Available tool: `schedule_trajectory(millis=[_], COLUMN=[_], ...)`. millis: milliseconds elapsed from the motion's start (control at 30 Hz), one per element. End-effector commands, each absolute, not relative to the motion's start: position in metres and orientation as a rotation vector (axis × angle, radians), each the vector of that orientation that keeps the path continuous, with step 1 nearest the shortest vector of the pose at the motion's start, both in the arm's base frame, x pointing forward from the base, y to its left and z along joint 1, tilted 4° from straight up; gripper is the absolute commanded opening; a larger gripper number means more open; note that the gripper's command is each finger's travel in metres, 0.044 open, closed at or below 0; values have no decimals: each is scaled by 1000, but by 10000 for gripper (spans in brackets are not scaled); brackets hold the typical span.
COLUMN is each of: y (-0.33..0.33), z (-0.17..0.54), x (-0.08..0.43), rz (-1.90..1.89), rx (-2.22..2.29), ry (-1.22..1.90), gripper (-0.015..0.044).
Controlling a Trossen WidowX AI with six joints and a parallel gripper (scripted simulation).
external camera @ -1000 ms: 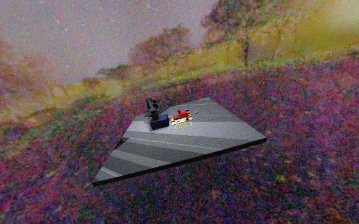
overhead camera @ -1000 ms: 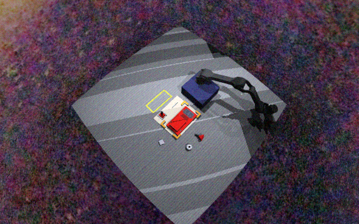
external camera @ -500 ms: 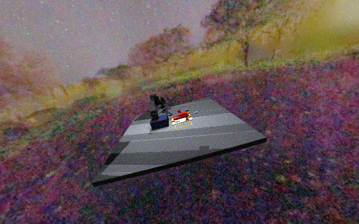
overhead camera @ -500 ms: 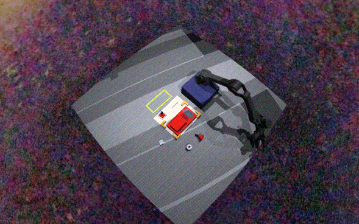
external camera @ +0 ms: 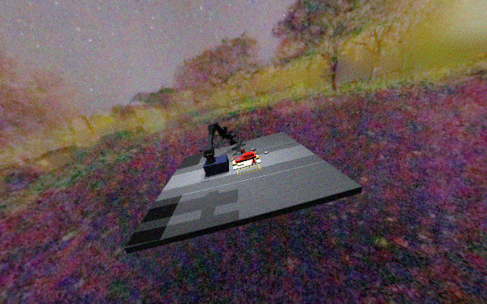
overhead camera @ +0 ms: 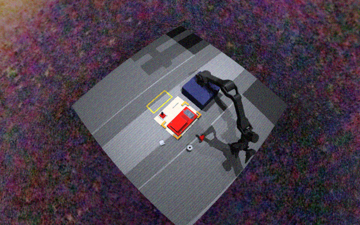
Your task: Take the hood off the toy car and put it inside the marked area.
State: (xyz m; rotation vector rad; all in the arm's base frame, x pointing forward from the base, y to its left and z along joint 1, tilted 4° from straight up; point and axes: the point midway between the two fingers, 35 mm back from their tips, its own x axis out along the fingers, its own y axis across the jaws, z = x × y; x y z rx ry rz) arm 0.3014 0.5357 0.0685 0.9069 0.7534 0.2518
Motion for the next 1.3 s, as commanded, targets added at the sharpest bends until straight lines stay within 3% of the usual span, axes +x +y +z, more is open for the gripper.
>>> schedule_trajectory(millis=[0, 667, 1267], y=[501, 303, 119], z=[66, 60, 65], x=[331, 416, 392], rz=[206, 1, -63], rx=[788, 346, 127], ry=[773, 978, 1321], gripper=[440, 440, 440])
